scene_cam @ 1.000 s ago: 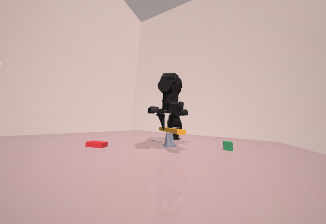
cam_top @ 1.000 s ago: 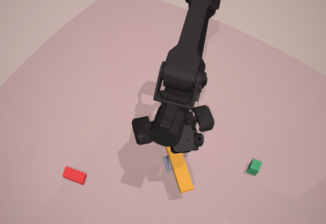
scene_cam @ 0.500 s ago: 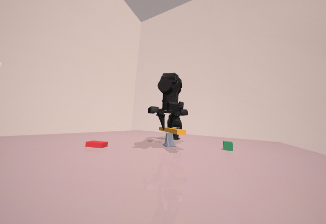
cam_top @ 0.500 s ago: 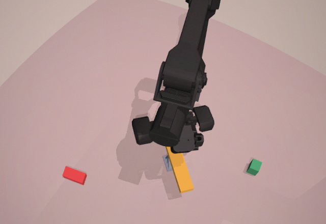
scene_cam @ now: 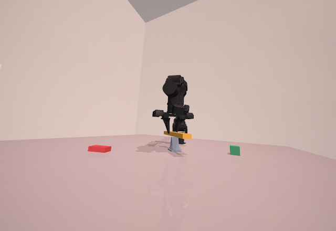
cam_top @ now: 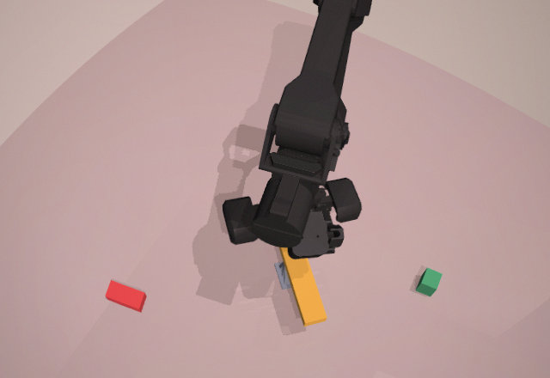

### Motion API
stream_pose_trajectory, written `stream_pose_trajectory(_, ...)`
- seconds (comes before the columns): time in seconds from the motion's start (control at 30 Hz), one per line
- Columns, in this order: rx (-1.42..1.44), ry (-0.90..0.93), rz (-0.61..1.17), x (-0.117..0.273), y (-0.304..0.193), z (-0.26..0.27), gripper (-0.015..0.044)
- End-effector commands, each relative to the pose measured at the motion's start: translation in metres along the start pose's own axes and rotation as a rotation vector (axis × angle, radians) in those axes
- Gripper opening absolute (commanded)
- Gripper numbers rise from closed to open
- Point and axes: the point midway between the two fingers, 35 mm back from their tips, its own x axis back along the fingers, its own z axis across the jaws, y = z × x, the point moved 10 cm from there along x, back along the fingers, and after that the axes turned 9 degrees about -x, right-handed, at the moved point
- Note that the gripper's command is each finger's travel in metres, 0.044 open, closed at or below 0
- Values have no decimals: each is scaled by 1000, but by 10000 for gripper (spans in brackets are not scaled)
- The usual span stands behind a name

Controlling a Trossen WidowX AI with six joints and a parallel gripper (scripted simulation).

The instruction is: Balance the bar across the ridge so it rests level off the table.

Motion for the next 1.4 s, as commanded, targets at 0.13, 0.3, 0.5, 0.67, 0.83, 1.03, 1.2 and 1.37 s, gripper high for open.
stream_pose_trajectory(0.13, 0, 0, 0, 0, 0, 0, 0)
stream_pose_trajectory(0.3, 0, 0, 0, 0, 0, 0, 105)
stream_pose_trajectory(0.5, 0, 0, 0, 0, 0, 0, 167)
stream_pose_trajectory(0.67, 0, 0, 0, 0, 0, 0, 167)
stream_pose_trajectory(0.83, 0, 0, 0, 0, 0, 0, 167)
stream_pose_trajectory(1.03, 0, 0, 0, 0, 0, 0, 169)
stream_pose_trajectory(1.2, 0, 0, 0, 0, 0, 0, 170)
stream_pose_trajectory(1.37, 0, 0, 0, 0, 0, 0, 171)
